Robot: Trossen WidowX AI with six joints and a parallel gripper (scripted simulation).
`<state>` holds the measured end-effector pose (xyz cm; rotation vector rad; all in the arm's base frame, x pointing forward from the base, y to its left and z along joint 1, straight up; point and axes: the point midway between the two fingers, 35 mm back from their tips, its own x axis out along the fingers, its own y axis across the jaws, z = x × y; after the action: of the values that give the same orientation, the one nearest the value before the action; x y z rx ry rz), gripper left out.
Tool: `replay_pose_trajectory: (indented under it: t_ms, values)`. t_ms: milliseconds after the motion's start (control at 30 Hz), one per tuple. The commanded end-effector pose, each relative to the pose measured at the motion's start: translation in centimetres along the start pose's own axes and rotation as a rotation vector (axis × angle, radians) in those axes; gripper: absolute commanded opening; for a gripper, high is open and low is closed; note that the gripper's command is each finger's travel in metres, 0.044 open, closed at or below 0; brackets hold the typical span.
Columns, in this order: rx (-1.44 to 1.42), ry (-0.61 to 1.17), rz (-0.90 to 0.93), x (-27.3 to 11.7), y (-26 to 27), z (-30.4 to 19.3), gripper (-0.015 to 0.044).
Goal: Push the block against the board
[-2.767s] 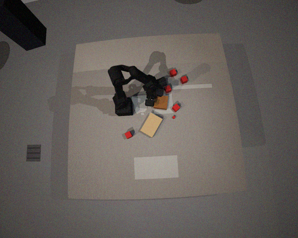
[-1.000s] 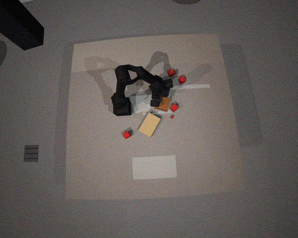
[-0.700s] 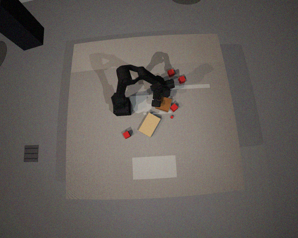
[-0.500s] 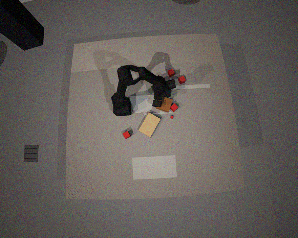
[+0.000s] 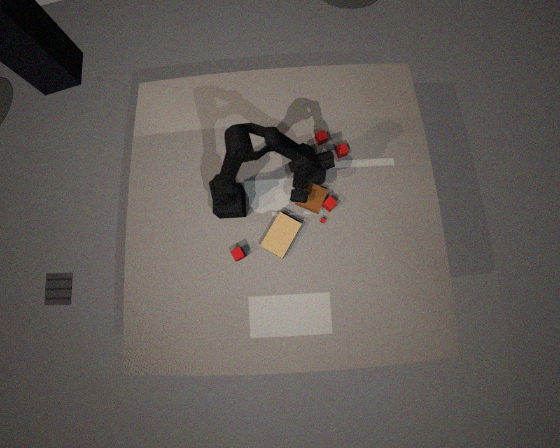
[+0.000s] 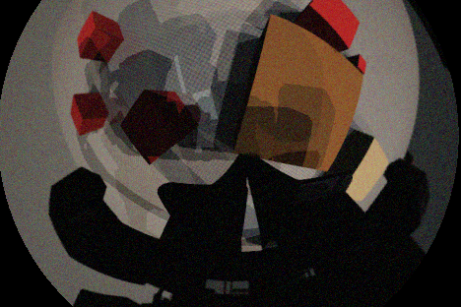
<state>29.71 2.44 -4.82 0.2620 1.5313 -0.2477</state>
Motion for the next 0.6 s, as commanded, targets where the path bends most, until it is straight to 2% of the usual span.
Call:
replay_pose_trajectory:
  t_ms: [0, 567]
  values:
    - [-0.003, -0.005, 0.000, 0.0, 0.0, 0.3, 0.0000]
    - [-0.003, -0.002, 0.000, 0.1, 0.1, -2.5, 0.0000]
